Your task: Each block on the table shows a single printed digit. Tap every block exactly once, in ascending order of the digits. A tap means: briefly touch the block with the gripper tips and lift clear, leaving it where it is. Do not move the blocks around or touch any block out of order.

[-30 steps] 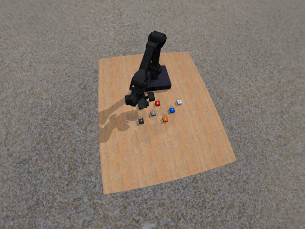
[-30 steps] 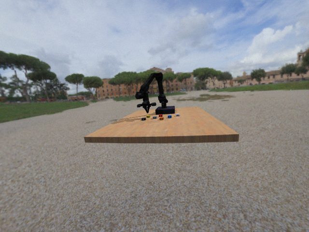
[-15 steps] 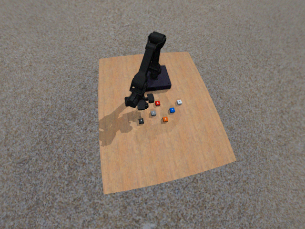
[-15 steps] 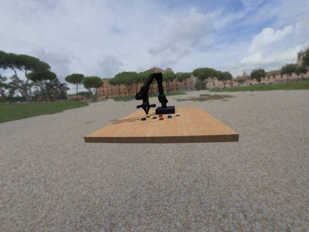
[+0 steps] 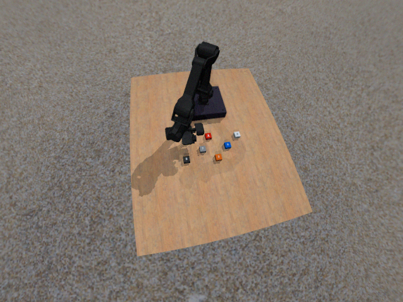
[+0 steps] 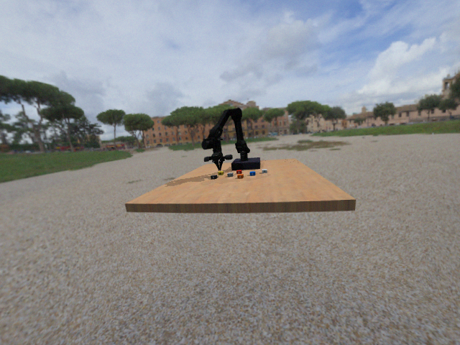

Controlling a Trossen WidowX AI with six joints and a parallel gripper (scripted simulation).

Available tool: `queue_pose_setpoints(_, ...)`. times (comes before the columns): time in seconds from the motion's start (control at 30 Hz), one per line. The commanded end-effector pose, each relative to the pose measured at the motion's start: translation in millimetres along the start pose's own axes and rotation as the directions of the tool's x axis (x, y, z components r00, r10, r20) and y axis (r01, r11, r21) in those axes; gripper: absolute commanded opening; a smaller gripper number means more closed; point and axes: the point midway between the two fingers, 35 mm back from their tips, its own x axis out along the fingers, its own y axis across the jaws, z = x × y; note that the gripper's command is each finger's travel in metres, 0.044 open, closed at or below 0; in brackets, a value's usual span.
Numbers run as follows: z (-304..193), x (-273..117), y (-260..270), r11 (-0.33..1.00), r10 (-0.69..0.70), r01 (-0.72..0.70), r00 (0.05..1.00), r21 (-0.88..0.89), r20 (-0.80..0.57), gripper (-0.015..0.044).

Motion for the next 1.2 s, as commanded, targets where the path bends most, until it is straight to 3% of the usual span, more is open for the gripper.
queue_pose_setpoints(0.0, 3, -17, -1, 1.000, -0.007, 0.007, 1.000, 0.001, 0.018, 0.0020)
queue_pose_setpoints(0.1, 4, -27, -2, 1.000, -0.007, 0.007, 1.000, 0.001, 0.018, 0.0020)
queue_pose_setpoints(0.27, 2, -95, -1, 1.000, -0.008, 0.008, 1.000, 0.001, 0.018, 0.0020)
queue_pose_setpoints(0.47, 4, -98, 0, 1.000, -0.008, 0.008, 1.000, 0.001, 0.018, 0.0020)
queue_pose_setpoints(0.67, 55, -100, 51, 1.000, -0.009, 0.009, 1.000, 0.006, 0.022, 0.0020)
queue_pose_setpoints(0.87, 76, -97, 82, 1.000, 0.000, 0.000, 1.000, 0.001, 0.024, 0.0020)
queue_pose_setpoints(1.03, 79, -29, 82, 1.000, 0.000, 0.000, 1.000, 0.001, 0.024, 0.0020)
queue_pose_setpoints(1.17, 78, -19, 82, 1.000, 0.000, 0.000, 1.000, 0.001, 0.024, 0.0020)
